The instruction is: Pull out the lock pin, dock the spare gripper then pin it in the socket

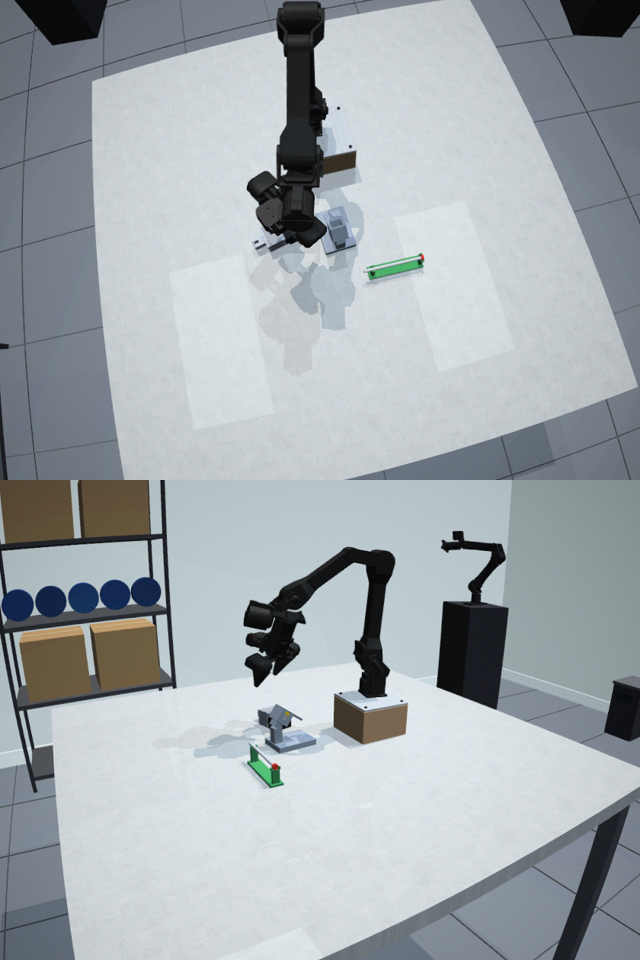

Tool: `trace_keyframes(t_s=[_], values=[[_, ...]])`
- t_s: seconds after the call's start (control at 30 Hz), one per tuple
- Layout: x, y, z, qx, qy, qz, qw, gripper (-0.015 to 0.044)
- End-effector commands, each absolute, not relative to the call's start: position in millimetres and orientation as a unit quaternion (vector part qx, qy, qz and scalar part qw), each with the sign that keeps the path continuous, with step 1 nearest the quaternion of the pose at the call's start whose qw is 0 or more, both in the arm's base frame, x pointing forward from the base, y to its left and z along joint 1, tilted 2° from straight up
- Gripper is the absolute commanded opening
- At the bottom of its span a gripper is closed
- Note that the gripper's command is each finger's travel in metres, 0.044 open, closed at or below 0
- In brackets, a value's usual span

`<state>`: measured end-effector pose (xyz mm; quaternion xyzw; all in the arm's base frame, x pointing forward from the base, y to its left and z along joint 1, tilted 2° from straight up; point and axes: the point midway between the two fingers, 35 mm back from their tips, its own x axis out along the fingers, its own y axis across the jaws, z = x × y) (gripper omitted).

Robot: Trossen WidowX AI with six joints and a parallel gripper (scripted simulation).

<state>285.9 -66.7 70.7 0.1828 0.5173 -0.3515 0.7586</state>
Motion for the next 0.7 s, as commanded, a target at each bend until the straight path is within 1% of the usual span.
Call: trace_keyframes(t_s=[0.0, 0.37, 0.67], values=[[260.3, -91.3, 63.6, 0.281, 0.428, -0.461, 0.725, 0.0440], [263.4, -91.4, 59.9, 0.281, 0.428, -0.461, 0.725, 0.0440], [267.3, -88.7, 7.9, 0.281, 0.428, -0.461, 0.725, 0.0440]])
